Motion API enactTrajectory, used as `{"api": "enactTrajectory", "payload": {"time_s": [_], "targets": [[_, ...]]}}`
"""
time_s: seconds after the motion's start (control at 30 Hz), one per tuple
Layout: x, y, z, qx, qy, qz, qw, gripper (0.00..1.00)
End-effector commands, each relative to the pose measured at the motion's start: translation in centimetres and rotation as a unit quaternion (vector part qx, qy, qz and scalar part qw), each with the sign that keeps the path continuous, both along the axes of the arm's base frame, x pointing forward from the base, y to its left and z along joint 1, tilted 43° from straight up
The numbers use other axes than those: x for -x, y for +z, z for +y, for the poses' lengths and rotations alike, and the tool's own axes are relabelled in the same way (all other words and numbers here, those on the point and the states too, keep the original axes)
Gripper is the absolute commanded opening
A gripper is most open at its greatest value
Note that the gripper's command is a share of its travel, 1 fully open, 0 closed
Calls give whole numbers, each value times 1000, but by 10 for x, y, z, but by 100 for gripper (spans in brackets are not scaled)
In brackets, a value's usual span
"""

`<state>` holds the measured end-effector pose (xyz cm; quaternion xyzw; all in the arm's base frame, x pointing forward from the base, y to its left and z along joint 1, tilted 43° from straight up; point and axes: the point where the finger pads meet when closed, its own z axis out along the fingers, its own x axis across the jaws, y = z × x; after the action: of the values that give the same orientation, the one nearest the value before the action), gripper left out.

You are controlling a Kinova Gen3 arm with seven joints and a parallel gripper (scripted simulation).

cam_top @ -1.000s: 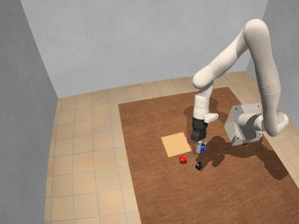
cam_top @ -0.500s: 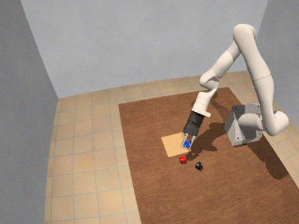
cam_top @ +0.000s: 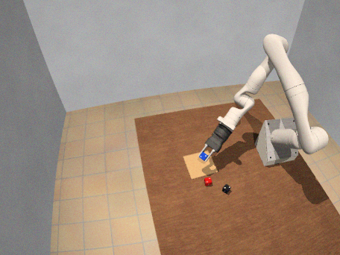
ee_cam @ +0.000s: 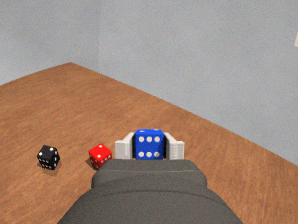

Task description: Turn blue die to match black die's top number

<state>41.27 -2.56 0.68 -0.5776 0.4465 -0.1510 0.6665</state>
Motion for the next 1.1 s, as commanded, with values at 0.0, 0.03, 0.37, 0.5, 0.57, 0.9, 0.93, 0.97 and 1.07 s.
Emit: {"api": "enactTrajectory", "payload": {"time_s": [0.0, 0.03, 0.37, 0.5, 0.57, 0.9, 0.93, 0.97, 1.07], "targets": [[-1, -4, -3, -29, -21, 10, 999, 57], [-1, -4, -3, -29, -21, 10, 999, 57], [-5, -14, -13, -74, -59, 36, 995, 57], [-5, -15, -15, -82, -66, 41, 994, 57], [-5, -16, -16, -84, -67, 42, 993, 57], [-5, -16, -16, -86, -69, 43, 993, 57], [-5, -16, -16, -86, -69, 43, 993, 57], [-5, -17, -15, -86, -69, 43, 993, 57], [-6, -19, -14, -86, -69, 42, 993, 57]]}}
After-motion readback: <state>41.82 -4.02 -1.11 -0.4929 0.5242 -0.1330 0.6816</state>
